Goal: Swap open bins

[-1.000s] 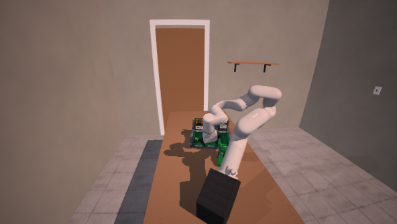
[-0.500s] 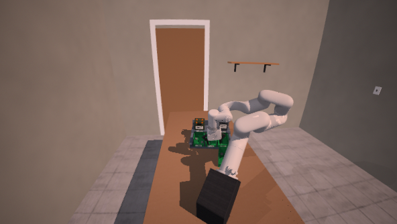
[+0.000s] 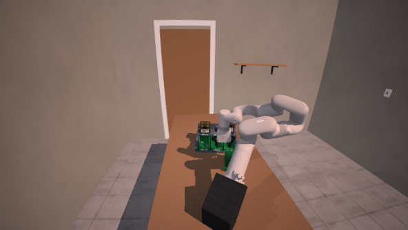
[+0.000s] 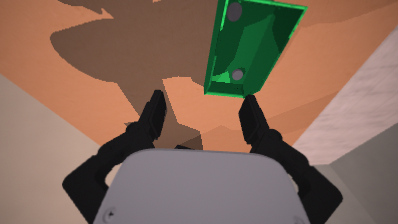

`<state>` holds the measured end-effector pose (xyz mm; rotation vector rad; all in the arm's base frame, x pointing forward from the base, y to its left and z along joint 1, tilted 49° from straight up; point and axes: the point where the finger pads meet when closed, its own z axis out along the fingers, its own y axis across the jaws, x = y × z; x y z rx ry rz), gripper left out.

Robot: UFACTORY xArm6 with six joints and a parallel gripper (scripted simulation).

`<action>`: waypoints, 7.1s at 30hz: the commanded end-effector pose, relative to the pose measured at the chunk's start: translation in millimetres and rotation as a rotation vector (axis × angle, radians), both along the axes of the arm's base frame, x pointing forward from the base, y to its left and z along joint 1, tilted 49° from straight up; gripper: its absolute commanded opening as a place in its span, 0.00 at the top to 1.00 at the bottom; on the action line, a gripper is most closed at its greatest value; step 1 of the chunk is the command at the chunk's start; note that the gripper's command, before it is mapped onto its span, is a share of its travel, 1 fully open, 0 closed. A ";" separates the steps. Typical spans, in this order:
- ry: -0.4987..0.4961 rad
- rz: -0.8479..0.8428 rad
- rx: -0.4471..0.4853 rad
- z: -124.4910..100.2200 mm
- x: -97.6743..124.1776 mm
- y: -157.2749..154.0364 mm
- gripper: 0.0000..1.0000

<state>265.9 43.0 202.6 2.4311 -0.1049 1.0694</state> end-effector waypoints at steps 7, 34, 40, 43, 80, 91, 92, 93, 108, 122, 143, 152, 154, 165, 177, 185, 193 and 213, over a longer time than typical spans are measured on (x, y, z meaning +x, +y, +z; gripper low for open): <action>0.037 -0.041 0.068 8.1 0.0 -10.8 0.00; 0.049 -0.060 0.102 12.7 0.1 -16.1 1.00; 0.049 -0.060 0.102 12.7 0.1 -16.1 1.00; 0.049 -0.060 0.102 12.7 0.1 -16.1 1.00; 0.049 -0.060 0.102 12.7 0.1 -16.1 0.74; 0.049 -0.060 0.102 12.7 0.1 -16.1 0.74; 0.049 -0.060 0.102 12.7 0.1 -16.1 0.74; 0.049 -0.060 0.102 12.7 0.1 -16.1 0.74; 0.049 -0.060 0.102 12.7 0.1 -16.1 0.74; 0.049 -0.060 0.101 10.5 2.2 -17.5 0.74; 0.049 -0.060 0.101 -9.8 21.7 -31.3 0.74; 0.049 -0.060 0.101 -19.0 30.6 -37.5 0.74; 0.049 -0.060 0.101 -21.4 32.9 -39.1 0.74; 0.049 -0.060 0.101 -30.6 41.7 -45.3 0.74; 0.049 -0.060 0.101 -32.3 43.3 -46.4 0.74; 0.049 -0.060 0.101 -32.3 43.3 -46.4 0.74; 0.049 -0.060 0.101 -32.2 43.4 -46.4 0.74; 0.049 -0.060 0.101 -31.8 43.9 -46.2 0.74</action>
